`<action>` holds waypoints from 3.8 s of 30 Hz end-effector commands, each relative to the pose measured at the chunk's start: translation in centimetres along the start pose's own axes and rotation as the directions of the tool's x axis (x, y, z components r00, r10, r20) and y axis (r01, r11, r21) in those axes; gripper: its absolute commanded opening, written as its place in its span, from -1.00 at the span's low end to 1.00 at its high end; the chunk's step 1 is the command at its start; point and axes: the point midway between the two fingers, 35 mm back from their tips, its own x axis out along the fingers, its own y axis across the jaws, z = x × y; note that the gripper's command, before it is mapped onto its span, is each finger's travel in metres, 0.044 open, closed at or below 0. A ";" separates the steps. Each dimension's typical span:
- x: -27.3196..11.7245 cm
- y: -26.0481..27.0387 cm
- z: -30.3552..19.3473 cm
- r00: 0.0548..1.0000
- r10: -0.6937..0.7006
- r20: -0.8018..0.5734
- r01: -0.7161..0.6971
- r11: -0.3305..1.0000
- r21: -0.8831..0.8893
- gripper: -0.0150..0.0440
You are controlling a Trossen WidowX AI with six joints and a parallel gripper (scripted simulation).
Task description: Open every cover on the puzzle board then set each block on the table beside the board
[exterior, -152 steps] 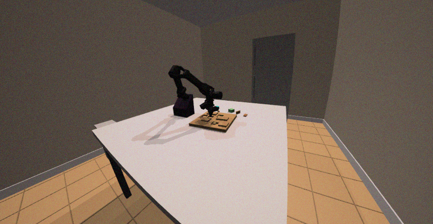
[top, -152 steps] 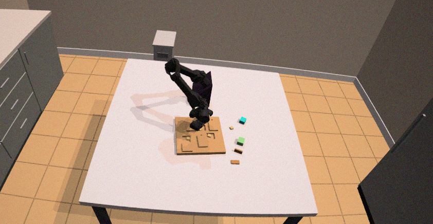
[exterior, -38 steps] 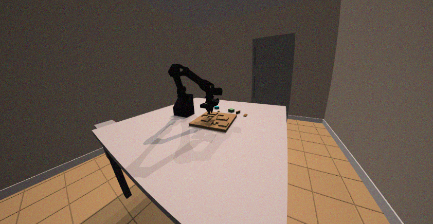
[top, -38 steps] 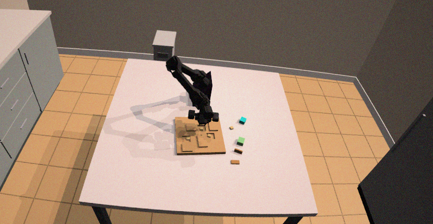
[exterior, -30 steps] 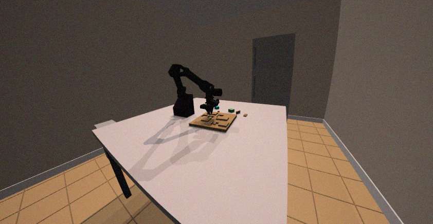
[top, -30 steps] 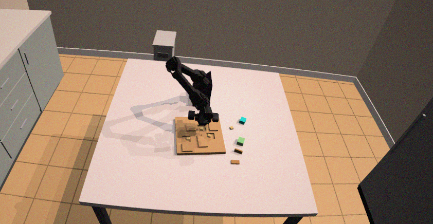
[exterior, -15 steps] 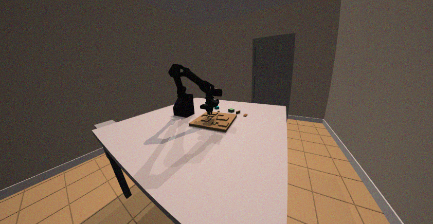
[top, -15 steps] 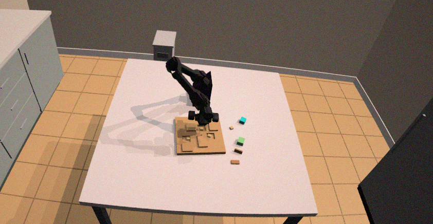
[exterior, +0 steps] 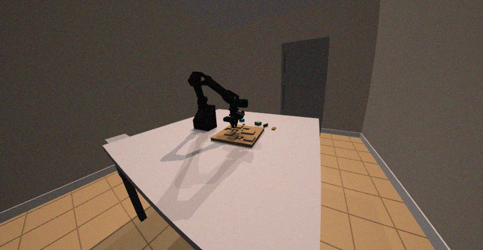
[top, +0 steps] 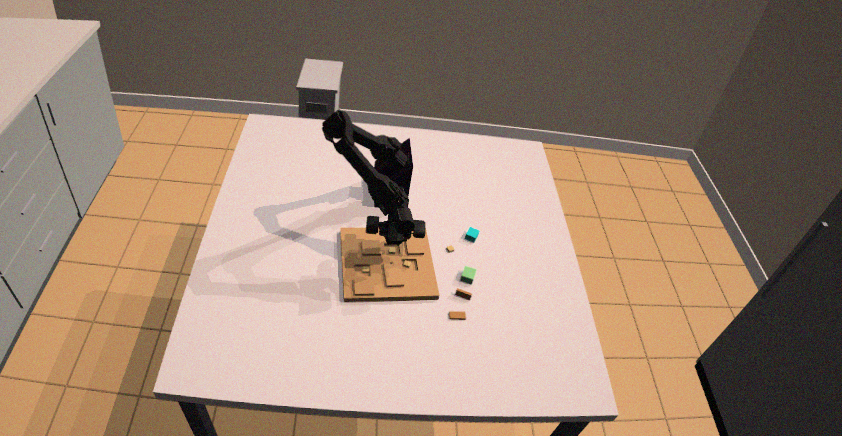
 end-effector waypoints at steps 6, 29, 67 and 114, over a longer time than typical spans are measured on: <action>0.8 0.0 0.0 1.000 -0.003 0.001 0.003 1.000 -0.005 0.00; 2.0 -0.1 0.0 1.000 -0.004 0.001 0.004 1.000 -0.006 0.00; 3.0 -0.1 0.0 1.000 -0.001 0.002 0.001 1.000 0.003 -0.22; -3.0 0.0 0.0 1.000 -0.001 0.001 0.001 1.000 -0.005 -0.22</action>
